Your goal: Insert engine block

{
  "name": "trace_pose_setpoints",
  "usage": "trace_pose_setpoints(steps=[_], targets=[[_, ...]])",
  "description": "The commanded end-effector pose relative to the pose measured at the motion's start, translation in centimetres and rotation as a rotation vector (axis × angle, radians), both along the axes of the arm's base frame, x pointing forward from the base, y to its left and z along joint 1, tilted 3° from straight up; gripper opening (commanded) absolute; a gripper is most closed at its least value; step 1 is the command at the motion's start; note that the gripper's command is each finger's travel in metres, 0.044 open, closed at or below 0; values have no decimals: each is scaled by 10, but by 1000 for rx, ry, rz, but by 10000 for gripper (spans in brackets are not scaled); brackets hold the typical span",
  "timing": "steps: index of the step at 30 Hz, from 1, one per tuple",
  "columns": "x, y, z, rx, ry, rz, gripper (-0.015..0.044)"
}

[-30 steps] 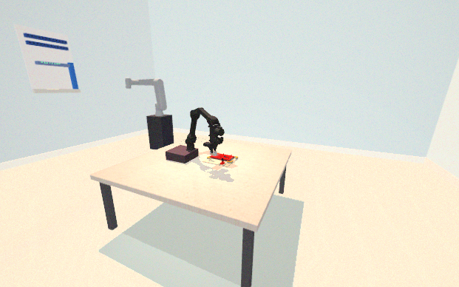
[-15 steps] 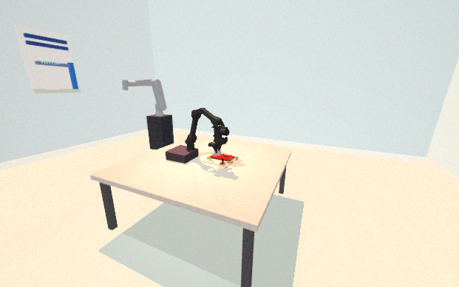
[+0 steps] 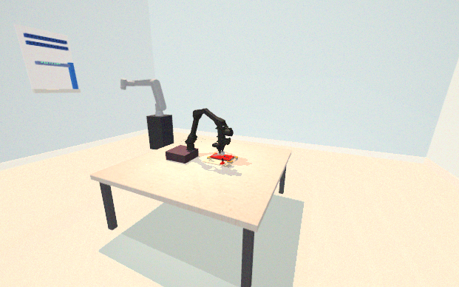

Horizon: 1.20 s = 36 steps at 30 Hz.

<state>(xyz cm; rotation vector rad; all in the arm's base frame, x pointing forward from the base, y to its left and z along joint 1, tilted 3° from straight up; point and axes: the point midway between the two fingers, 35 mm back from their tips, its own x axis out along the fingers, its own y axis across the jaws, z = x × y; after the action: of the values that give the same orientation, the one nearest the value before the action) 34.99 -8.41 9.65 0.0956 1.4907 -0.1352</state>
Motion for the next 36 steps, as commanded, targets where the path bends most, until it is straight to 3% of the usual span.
trace_pose_setpoints(steps=[1, 36], targets=[[1, 13, -7, -1, 7, 2, 0], [-1, 123, -44, 4, 8, 45, 0]])
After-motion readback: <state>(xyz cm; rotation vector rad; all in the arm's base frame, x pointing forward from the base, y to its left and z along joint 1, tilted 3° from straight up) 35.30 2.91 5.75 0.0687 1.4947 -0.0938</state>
